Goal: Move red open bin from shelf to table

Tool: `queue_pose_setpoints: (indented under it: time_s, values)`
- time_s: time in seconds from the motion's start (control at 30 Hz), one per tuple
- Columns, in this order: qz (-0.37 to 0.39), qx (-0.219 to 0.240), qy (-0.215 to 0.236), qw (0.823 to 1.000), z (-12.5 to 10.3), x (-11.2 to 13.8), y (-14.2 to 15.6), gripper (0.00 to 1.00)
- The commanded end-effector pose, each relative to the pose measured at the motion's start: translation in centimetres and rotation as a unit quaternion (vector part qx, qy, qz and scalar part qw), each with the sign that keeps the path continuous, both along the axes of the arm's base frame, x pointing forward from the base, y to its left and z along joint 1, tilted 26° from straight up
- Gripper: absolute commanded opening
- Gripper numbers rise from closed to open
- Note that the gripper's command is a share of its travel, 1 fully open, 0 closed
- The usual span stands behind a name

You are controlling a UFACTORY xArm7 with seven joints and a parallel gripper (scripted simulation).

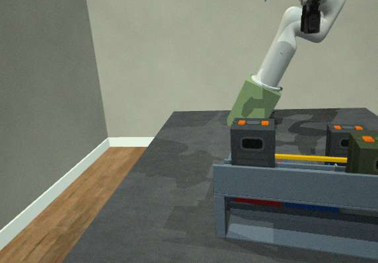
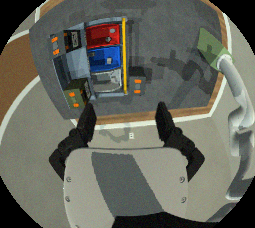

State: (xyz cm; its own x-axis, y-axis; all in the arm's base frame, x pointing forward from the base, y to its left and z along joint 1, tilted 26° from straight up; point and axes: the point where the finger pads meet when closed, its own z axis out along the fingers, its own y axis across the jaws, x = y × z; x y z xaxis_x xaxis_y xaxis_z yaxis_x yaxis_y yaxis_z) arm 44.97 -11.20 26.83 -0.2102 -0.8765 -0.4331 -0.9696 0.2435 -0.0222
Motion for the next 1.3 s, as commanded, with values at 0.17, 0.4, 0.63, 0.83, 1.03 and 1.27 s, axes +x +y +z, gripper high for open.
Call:
queue_pose_setpoints:
  time_s: [0.17,0.4,0.63,0.83,1.03,1.27]
  values:
    - [-0.004,-0.002,-0.006,1.0,-0.1,0.3,-0.1,1.0]
    - [-0.004,-0.002,-0.006,1.0,-4.5,1.0,1.9,1.0]
    - [-0.004,-0.002,-0.006,1.0,-4.5,1.0,1.9,1.0]
    - [-0.004,-0.002,-0.006,1.0,-7.1,1.4,3.1,1.0]
    - [-0.004,-0.002,-0.006,1.0,-8.9,1.7,3.9,1.0]
    - [-0.004,-0.002,-0.006,1.0,-8.9,1.7,3.9,1.0]
